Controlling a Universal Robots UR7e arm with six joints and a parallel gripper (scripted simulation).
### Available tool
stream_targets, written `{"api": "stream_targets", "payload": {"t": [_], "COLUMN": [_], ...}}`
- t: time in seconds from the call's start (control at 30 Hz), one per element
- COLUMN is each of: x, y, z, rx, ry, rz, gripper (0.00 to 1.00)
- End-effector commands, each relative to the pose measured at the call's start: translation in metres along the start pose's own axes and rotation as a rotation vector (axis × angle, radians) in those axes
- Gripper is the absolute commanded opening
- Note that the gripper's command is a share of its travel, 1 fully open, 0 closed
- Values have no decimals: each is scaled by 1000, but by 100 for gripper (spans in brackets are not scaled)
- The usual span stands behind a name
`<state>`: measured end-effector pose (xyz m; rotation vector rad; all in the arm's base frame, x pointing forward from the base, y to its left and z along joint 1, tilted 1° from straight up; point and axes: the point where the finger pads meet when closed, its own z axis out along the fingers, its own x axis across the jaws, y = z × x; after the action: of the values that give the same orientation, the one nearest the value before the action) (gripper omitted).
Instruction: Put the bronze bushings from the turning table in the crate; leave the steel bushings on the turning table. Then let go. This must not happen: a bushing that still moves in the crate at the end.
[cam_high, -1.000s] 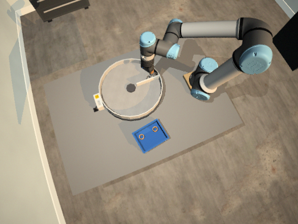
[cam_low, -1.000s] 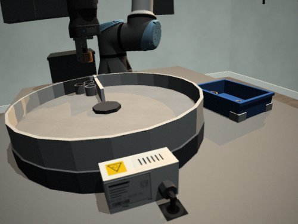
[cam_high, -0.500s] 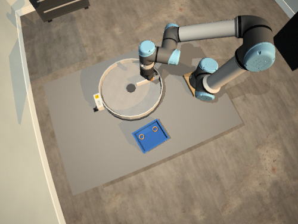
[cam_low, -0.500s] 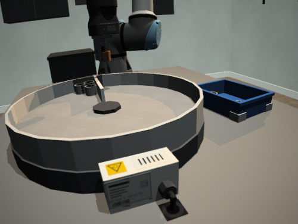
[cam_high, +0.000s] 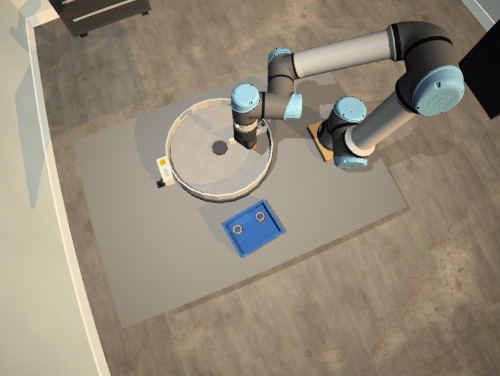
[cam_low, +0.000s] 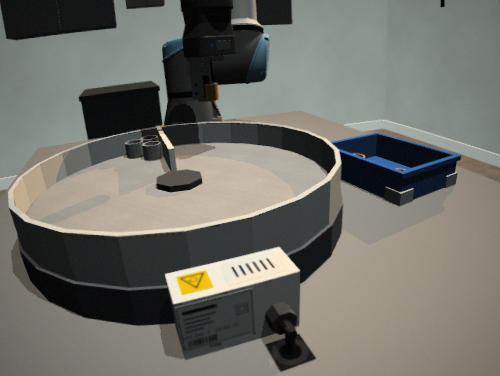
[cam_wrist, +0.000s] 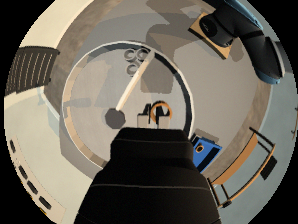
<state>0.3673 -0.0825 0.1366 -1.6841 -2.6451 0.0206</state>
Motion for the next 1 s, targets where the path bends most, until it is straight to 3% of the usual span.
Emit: {"api": "stream_targets", "payload": {"t": [0.0, 0.03, 0.2, 0.6, 0.77, 0.97], "x": [0, 0, 30, 30, 61, 61], "y": [1, 1, 47, 47, 92, 92], "z": [0, 0, 0, 0, 0, 0], "rx": [0, 0, 0, 0, -1, -1], "ry": [-1, -1, -1, -1, -1, -1], "rz": [1, 1, 0, 0, 0, 0], "gripper": [0, 0, 0, 0, 0, 0]}}
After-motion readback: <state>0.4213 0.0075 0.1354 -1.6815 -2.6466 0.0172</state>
